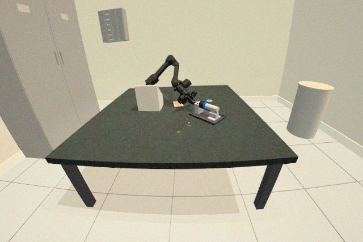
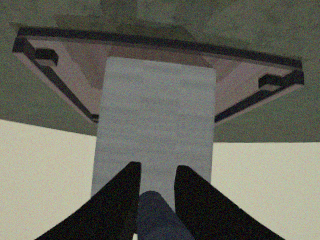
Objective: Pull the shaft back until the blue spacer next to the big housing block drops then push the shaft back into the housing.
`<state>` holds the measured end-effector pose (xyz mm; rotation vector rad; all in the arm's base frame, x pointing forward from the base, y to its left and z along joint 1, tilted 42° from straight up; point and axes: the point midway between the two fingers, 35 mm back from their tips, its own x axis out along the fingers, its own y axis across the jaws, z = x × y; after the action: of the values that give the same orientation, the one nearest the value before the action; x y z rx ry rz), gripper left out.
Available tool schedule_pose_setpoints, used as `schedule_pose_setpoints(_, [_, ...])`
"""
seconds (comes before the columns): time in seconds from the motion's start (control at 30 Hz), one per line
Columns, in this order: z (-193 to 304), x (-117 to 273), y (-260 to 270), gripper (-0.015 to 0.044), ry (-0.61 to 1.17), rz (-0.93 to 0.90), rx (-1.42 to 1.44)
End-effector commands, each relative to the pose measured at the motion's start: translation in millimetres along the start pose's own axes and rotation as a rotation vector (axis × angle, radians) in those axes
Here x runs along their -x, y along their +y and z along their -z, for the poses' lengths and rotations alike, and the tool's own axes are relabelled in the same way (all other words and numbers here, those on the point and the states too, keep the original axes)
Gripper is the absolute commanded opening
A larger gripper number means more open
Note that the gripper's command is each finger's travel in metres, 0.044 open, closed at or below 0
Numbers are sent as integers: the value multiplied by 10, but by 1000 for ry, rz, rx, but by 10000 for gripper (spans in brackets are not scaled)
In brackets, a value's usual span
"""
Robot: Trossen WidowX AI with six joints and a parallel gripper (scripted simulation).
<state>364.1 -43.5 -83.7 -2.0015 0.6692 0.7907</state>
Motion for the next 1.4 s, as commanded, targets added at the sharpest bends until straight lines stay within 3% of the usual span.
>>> schedule_pose_setpoints(0.0, [-5,7,3,0,-1,0,-6])
schedule_pose_setpoints(1.37, [-25,41,3,0,-1,-1,-6])
